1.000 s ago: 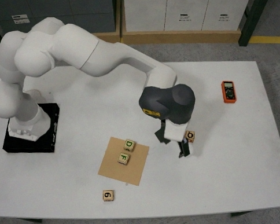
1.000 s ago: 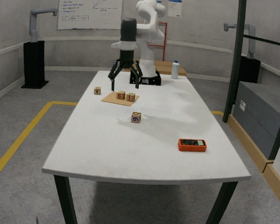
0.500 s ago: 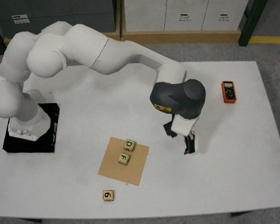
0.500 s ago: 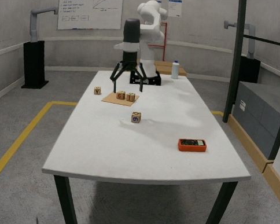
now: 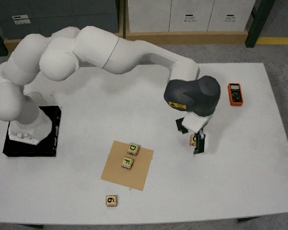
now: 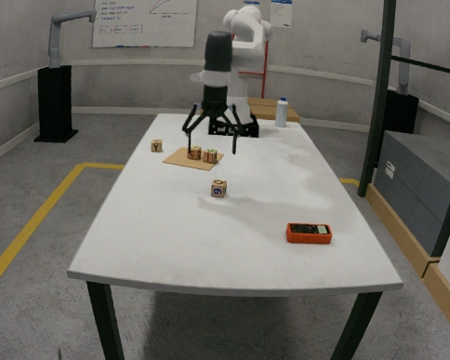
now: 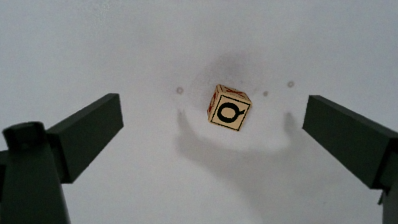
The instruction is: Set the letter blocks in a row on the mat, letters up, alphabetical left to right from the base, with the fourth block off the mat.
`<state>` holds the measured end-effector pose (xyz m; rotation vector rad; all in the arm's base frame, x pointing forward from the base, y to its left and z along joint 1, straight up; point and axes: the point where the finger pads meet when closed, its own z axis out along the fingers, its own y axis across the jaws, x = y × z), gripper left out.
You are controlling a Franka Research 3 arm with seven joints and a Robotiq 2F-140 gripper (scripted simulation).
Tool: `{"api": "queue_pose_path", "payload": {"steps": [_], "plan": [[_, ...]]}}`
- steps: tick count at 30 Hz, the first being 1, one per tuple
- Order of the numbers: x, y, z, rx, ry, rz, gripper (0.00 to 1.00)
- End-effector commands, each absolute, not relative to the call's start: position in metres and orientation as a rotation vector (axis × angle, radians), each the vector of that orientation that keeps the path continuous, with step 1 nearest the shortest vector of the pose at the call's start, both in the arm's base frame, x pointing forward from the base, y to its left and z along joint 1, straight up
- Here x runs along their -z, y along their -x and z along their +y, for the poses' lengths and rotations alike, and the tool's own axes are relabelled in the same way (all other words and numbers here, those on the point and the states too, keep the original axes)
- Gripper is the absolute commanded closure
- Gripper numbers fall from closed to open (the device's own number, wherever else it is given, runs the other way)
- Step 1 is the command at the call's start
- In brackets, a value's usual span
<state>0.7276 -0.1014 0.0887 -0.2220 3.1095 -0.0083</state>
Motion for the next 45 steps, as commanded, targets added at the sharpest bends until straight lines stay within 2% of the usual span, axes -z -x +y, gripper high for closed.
{"api": "queue_pose_path", "payload": {"steps": [1,22,23,45], "plan": [[-0.088,-0.732,-0.095,-0.001,0.007,3.136,0.00],[-0.082,-0.760,-0.069,0.010,-0.279,3.124,0.00],[-0.082,-0.760,-0.069,0.010,-0.279,3.124,0.45],[-0.082,-0.760,-0.069,0.010,-0.279,3.124,0.45]]}}
